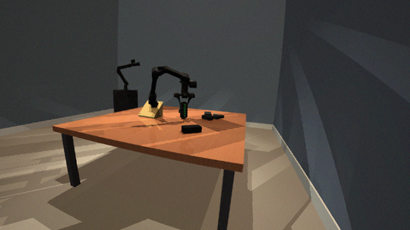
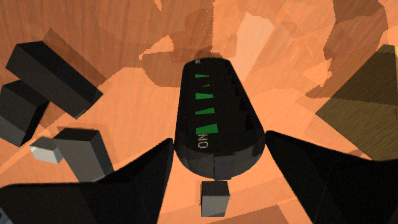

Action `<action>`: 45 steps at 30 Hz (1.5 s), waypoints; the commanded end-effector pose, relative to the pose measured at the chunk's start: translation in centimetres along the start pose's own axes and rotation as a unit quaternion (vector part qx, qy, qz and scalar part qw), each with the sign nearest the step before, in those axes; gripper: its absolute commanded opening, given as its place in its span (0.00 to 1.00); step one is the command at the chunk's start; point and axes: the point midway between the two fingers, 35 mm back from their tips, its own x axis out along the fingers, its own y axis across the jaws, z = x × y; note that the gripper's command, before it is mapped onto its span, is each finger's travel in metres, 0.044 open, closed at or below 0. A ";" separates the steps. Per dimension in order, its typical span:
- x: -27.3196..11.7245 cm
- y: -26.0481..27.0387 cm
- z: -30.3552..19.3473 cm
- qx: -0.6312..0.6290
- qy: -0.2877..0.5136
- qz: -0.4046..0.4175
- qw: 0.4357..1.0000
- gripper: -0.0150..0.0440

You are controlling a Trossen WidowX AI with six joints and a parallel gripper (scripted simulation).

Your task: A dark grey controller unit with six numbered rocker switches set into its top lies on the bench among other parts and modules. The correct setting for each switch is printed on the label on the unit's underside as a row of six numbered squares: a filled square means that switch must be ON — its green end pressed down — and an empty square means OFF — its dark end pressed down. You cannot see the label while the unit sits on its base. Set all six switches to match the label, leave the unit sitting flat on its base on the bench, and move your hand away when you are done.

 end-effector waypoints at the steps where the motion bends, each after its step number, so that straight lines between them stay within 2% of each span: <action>1: -0.1 0.1 0.9 0.002 -0.013 0.001 1.000 0.82; 45: -0.6 0.1 4.2 0.002 -0.064 0.001 0.998 0.83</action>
